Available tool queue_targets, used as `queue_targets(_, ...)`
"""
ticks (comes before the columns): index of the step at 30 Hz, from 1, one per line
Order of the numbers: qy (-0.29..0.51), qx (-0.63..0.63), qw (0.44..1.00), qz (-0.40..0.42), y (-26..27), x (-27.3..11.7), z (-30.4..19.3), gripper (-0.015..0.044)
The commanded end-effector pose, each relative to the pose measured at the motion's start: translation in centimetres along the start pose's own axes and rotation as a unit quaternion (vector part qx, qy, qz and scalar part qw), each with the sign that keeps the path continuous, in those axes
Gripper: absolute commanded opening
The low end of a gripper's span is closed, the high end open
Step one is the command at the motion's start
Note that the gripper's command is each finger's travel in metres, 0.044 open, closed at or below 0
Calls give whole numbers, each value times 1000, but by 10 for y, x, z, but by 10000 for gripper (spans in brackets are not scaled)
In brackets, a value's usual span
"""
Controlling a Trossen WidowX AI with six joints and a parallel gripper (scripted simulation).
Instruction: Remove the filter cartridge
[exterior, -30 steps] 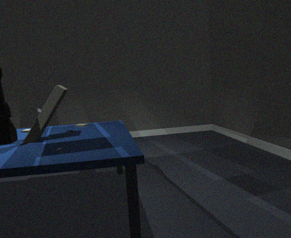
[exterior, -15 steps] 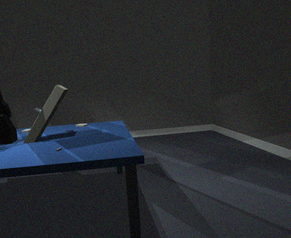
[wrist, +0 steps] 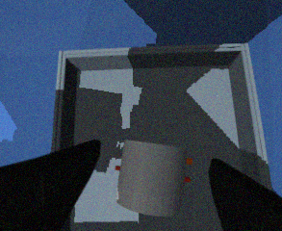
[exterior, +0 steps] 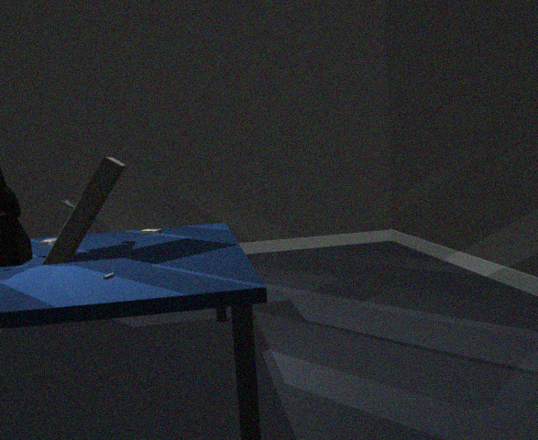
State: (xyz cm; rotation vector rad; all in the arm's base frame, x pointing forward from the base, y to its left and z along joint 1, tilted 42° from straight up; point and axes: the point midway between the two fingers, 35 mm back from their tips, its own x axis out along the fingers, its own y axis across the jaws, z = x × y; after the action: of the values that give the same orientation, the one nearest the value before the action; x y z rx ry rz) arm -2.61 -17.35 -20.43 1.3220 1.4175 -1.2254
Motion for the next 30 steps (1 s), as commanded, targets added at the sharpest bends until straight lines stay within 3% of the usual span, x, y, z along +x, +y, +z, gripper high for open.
queue_targets(1, -2, 0, 1000, 0, 0, 0, 1, 420)
queue_targets(5, -2, 0, 1000, 0, 0, -7, 6, 440)
queue_targets(11, -1, 0, 1000, 0, 0, -62, 35, 440)
queue_targets(30, -3, -1, 1000, -2, -1, -51, 31, 440)
